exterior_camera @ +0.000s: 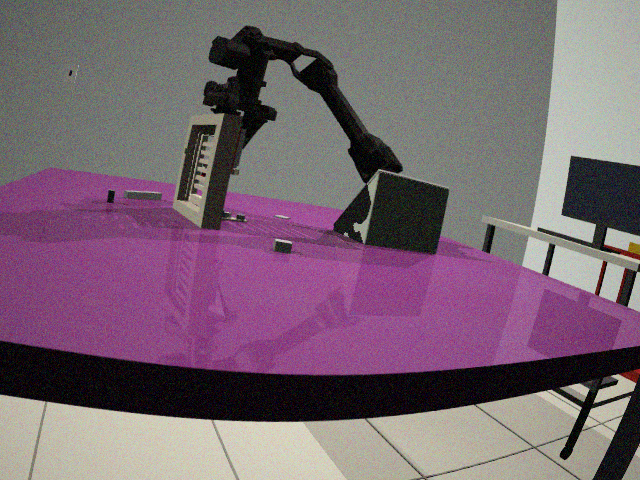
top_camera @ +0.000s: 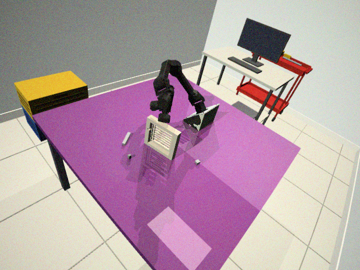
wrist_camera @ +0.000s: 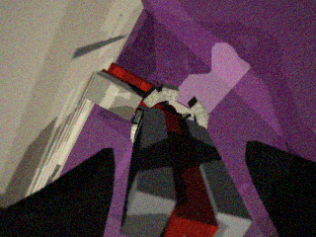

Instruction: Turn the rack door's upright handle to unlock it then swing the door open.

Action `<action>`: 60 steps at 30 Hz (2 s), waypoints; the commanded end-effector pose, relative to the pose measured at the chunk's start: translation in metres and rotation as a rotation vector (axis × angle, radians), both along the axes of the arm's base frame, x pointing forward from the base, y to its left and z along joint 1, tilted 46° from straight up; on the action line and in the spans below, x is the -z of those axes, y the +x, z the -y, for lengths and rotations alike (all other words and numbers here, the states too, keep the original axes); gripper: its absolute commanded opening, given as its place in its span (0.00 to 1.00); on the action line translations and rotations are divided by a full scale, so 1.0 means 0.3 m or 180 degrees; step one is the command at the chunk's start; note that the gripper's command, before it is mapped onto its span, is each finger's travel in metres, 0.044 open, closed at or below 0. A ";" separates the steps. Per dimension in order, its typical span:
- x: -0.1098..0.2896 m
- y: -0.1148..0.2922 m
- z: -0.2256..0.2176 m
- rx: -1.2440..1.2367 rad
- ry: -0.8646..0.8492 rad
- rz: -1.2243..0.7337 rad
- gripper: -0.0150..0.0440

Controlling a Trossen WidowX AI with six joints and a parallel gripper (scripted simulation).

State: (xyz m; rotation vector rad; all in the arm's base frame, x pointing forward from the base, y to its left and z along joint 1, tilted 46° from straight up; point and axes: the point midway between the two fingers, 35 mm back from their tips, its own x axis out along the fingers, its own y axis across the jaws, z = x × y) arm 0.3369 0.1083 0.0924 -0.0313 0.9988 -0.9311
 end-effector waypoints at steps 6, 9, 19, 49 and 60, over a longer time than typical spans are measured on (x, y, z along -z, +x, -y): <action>0.014 0.002 0.000 -0.1005 -0.0285 -0.1003 0.76; 0.014 0.002 0.000 -0.1339 -0.0380 -0.1325 0.76; 0.014 0.002 0.000 -0.2451 -0.0696 -0.2398 0.76; 0.014 0.002 0.000 -0.5793 -0.1645 -0.5610 0.76; 0.014 0.002 0.000 -0.6182 -0.1755 -0.5983 0.76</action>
